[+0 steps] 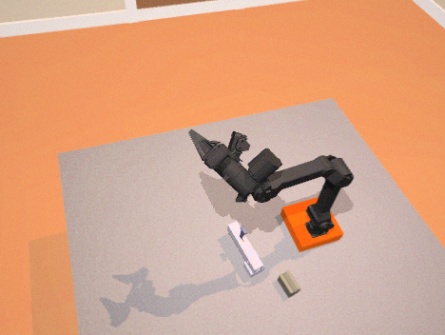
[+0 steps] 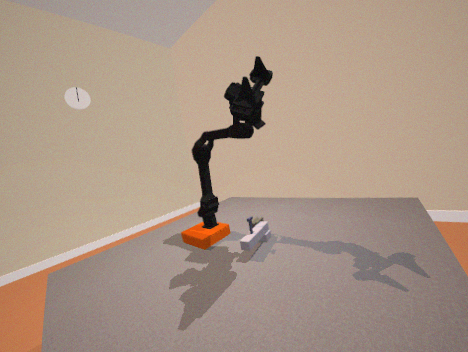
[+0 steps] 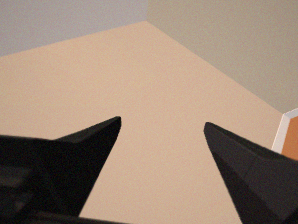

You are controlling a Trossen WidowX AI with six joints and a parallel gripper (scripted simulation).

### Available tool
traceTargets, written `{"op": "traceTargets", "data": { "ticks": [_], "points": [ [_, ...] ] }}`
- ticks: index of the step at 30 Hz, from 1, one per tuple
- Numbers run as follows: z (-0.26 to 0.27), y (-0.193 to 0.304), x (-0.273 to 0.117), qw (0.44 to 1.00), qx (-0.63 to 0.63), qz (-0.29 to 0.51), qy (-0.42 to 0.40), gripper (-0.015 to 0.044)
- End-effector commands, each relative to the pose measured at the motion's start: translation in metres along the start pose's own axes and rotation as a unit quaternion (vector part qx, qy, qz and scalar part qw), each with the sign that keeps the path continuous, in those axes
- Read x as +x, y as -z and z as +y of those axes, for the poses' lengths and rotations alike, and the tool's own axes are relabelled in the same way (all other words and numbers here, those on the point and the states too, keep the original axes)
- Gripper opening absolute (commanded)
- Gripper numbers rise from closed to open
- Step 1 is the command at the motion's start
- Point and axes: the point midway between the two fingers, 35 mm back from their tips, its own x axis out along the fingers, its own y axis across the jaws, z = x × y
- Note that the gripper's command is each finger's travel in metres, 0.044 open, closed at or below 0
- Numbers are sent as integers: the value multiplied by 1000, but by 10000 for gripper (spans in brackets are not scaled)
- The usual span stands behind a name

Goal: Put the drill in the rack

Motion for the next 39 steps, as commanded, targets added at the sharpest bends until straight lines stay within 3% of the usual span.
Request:
{"op": "traceTargets", "data": {
  "ticks": [1,9,15,21,26,34,39],
  "points": [
    [0,0,0,1000,0,0,0,374],
    [-1,2,0,1000,-6,4,0,164],
    [-38,68,-9,967,-201,157,4,6],
    [-101,127,-47,862,-374,341,1,0],
    [-141,148,-81,778,-443,445,-4,0],
    [-202,157,-148,638,-482,600,3,0],
    [-237,146,-201,514,-495,700,-4,0]
  ]
}}
